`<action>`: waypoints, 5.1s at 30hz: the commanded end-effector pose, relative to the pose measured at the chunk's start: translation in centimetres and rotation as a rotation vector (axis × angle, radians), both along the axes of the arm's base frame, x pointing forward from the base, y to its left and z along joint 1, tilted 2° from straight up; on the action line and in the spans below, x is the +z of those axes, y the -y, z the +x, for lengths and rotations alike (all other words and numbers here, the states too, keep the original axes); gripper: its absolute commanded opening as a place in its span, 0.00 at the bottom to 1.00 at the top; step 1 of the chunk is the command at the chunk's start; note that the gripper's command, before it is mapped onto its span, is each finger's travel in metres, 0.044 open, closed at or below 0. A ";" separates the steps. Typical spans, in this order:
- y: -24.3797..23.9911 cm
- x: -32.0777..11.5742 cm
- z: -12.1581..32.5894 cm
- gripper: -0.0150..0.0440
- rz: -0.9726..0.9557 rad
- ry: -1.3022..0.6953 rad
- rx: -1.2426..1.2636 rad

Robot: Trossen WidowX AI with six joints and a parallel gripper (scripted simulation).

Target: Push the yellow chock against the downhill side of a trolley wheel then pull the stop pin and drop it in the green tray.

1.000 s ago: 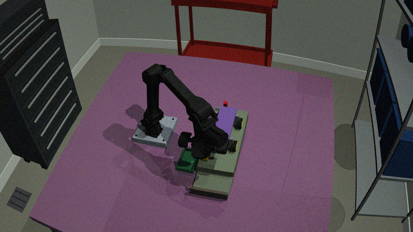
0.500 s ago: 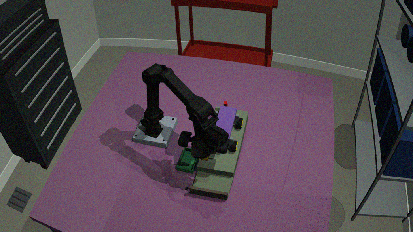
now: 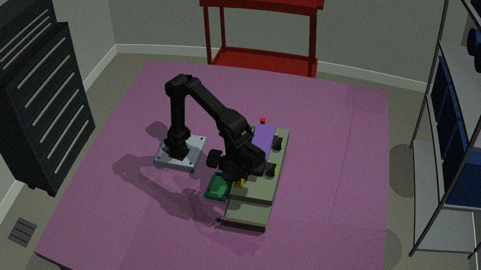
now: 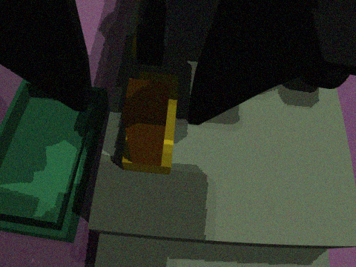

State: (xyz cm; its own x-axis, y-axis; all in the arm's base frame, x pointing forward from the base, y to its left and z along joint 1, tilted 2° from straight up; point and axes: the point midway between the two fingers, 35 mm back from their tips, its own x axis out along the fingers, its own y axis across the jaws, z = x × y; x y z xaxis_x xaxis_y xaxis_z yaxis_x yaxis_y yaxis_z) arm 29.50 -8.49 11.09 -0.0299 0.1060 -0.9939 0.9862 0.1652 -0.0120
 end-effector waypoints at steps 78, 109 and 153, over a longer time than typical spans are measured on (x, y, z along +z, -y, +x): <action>-23.4 5.7 -0.7 0.58 0.202 -0.021 0.002; -24.6 2.0 -0.9 0.58 0.203 -0.022 0.002; -24.1 4.2 -0.9 0.25 0.202 -0.022 0.002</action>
State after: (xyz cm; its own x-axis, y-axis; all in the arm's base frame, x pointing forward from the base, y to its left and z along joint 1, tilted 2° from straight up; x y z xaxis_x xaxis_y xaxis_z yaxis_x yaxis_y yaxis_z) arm 28.52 15.60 14.86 -0.0540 0.2999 -0.9524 0.9862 0.1655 -0.0038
